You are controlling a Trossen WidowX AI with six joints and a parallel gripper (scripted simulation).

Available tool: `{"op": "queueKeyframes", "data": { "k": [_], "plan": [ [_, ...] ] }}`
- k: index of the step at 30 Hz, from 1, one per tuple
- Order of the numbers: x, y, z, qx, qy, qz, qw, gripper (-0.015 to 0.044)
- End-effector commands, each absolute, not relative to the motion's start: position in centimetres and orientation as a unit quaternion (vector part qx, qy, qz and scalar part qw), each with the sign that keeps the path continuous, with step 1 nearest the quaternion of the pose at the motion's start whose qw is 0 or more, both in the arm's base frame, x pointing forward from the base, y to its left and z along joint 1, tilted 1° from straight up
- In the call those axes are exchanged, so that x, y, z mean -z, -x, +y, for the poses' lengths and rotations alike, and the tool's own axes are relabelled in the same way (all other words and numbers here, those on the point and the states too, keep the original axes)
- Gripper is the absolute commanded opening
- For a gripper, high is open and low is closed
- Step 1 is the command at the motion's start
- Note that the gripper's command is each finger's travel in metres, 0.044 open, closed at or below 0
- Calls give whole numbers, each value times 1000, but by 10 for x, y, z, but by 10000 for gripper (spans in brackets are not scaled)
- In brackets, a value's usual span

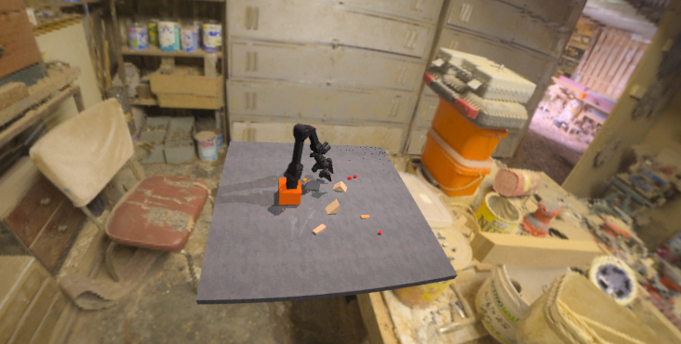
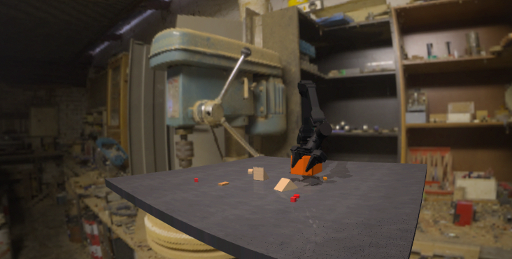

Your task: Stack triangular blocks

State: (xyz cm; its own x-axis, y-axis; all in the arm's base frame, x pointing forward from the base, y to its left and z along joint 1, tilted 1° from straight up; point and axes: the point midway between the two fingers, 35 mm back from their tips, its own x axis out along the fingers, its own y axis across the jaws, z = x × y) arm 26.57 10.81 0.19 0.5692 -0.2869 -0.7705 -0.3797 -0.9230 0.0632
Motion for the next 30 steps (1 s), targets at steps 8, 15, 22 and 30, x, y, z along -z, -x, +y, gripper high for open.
{"op": "queueKeyframes", "data": {
  "k": [8,15,22,30],
  "plan": [
    [-6,-258,105,-373,905,189,74,440],
    [18,-284,99,-376,904,190,77,440],
    [45,-311,86,-374,904,190,76,440],
    [63,-325,74,-371,906,190,73,440]
  ]
}}
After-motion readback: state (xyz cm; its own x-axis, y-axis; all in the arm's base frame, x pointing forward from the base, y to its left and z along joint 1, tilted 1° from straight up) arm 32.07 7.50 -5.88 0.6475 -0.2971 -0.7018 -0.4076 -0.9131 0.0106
